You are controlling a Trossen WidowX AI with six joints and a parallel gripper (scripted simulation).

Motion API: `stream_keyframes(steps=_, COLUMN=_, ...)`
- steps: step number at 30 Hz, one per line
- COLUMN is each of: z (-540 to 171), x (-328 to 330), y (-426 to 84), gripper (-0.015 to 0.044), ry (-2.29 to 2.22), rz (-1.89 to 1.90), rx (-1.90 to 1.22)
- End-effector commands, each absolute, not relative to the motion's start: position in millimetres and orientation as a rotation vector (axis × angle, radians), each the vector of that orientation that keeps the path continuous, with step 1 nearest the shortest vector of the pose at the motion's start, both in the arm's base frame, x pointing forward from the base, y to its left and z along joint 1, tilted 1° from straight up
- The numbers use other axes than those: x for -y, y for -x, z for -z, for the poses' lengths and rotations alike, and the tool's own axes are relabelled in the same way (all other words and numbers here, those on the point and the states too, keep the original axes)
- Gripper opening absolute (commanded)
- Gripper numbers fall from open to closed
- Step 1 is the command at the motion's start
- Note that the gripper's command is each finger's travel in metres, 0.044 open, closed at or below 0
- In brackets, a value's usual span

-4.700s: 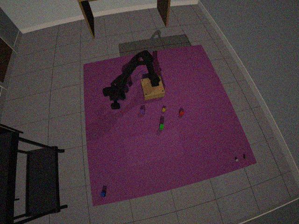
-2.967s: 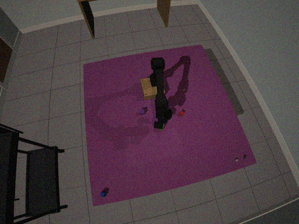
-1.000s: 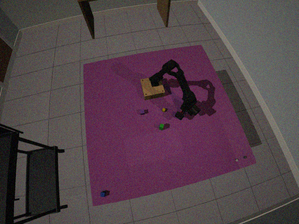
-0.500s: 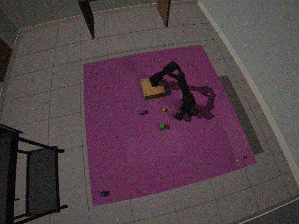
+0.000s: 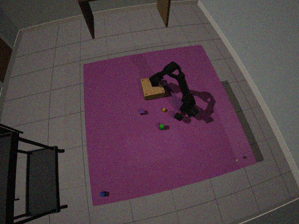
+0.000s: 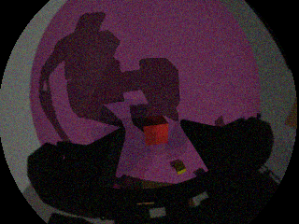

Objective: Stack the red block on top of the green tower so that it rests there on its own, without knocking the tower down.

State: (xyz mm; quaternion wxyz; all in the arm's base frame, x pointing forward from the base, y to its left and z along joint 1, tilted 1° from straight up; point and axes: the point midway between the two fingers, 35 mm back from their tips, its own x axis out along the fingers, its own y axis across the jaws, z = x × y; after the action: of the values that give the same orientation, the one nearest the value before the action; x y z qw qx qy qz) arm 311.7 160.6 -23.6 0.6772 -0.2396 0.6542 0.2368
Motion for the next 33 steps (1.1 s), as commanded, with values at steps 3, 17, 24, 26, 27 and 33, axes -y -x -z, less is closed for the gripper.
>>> stream_keyframes(steps=3, z=23.6, x=-159.8, y=-311.3, gripper=0.0335, ry=0.539, rz=-0.526, rx=-1.472)
stream_keyframes(steps=17, z=23.6, x=-159.8, y=-311.3, gripper=0.0065, ry=0.539, rz=-0.526, rx=-1.472)
stream_keyframes(steps=24, z=6.9, x=-160.4, y=-311.4, gripper=0.0000, ry=0.539, rz=-0.526, rx=-1.472)
stream_keyframes(steps=26, z=-3.9, x=-160.6, y=-311.1, gripper=0.0000, ry=0.538, rz=-0.526, rx=-1.472)
stream_keyframes(steps=27, z=-9.6, x=-160.6, y=-310.9, gripper=0.0000, ry=0.538, rz=-0.526, rx=-1.472)
stream_keyframes(steps=33, z=-39.0, x=-160.6, y=-310.0, gripper=0.0000, ry=0.538, rz=-0.526, rx=-1.472)
